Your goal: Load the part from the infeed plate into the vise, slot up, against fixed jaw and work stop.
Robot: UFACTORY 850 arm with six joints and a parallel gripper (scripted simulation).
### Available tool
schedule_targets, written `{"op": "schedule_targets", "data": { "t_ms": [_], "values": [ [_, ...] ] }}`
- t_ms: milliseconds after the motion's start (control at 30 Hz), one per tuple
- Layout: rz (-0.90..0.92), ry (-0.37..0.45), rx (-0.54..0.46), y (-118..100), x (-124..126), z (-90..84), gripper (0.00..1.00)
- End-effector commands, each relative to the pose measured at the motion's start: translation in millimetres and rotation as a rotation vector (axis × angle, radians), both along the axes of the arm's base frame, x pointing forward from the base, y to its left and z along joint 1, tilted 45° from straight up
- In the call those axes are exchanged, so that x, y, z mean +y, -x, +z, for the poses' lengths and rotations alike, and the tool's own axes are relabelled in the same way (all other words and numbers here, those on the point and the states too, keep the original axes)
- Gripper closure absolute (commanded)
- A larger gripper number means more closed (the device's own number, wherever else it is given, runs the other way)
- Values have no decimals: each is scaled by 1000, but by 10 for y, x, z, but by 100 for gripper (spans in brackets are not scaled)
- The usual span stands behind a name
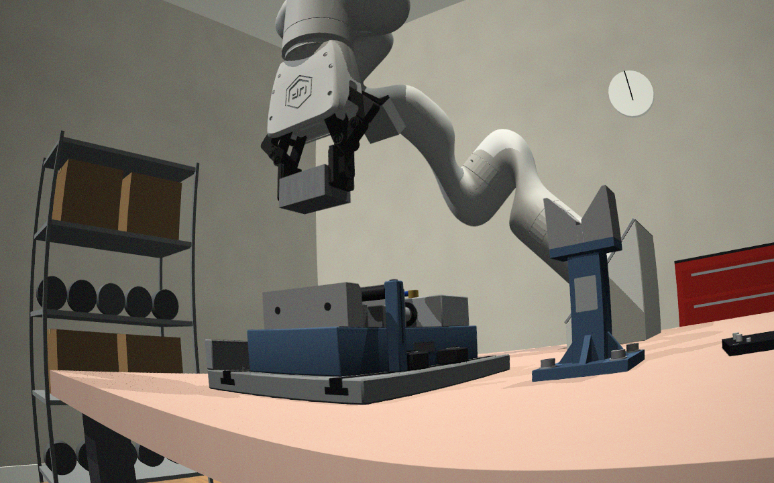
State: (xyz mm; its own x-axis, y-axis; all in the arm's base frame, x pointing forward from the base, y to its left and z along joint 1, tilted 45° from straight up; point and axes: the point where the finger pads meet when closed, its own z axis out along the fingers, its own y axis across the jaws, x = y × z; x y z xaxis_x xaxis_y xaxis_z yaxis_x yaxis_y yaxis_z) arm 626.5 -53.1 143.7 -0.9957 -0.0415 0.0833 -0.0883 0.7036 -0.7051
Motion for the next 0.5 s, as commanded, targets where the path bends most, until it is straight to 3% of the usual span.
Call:
{"op": "schedule_targets", "data": {
  "t_ms": [0,467],
  "values": [
    [1,0,-2,-7,-29,-27,100],
    [1,0,-2,-5,-208,-200,100]
  ]
}}
